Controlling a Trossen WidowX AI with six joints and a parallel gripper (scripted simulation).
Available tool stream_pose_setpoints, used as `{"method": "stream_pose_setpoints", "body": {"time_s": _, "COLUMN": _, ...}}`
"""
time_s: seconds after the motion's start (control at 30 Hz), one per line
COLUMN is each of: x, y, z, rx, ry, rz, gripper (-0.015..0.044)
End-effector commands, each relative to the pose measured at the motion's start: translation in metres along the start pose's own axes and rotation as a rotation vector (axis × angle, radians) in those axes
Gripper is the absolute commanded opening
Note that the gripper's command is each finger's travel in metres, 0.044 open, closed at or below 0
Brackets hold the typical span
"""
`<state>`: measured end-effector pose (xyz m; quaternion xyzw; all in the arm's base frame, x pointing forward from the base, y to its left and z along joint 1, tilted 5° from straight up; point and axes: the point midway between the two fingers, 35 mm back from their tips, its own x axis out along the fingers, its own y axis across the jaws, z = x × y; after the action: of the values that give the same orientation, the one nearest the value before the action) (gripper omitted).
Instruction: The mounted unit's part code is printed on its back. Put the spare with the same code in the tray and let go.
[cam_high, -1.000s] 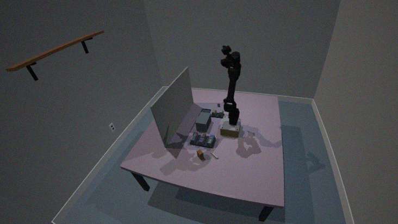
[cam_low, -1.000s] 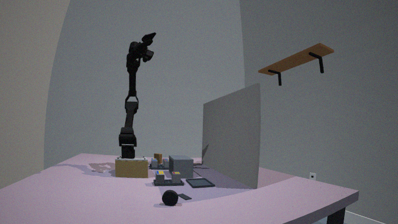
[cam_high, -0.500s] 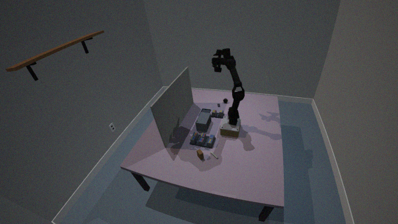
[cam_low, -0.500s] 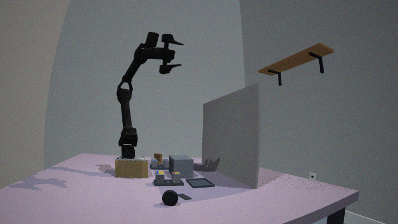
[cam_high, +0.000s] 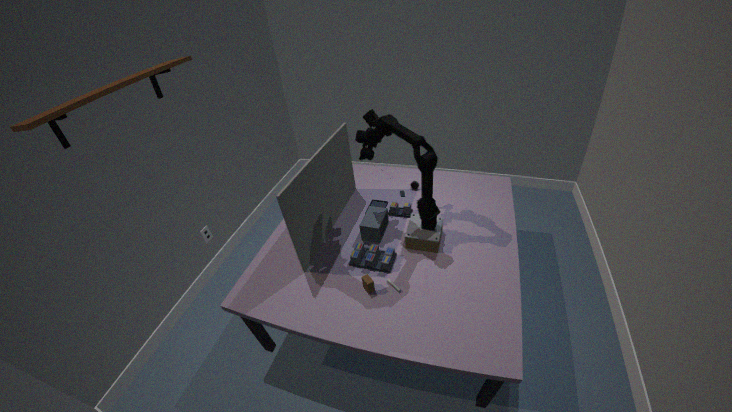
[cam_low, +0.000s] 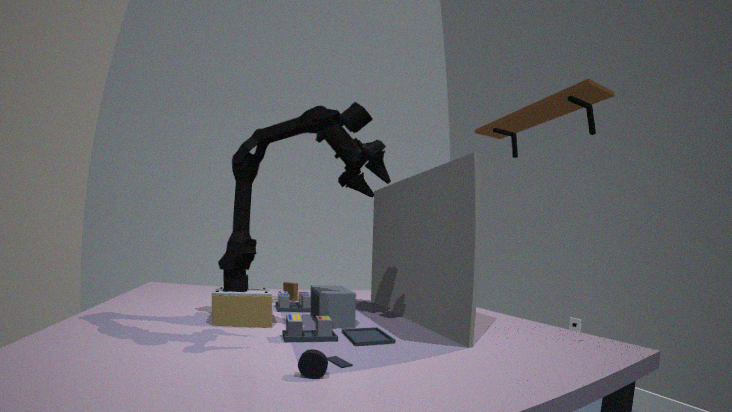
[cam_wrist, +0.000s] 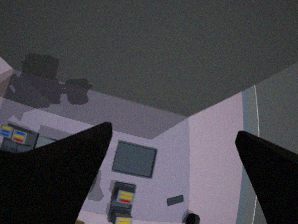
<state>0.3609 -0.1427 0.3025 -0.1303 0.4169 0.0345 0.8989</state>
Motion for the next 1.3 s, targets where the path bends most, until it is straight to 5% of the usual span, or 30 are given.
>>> {"method": "stream_pose_setpoints", "body": {"time_s": 0.0, "x": 0.05, "y": 0.054, "z": -0.006, "rx": 0.102, "ry": 0.177, "rz": 0.137, "gripper": 0.044}}
{"method": "stream_pose_setpoints", "body": {"time_s": 0.33, "x": 0.116, "y": 0.18, "z": -0.045, "rx": 0.213, "ry": 0.67, "rz": 0.23, "gripper": 0.044}}
{"method": "stream_pose_setpoints", "body": {"time_s": 1.07, "x": 0.116, "y": 0.186, "z": -0.046, "rx": 0.202, "ry": 0.68, "rz": 0.232, "gripper": 0.044}}
{"method": "stream_pose_setpoints", "body": {"time_s": 1.27, "x": 0.091, "y": 0.275, "z": -0.058, "rx": -0.168, "ry": 0.623, "rz": 0.36, "gripper": 0.044}}
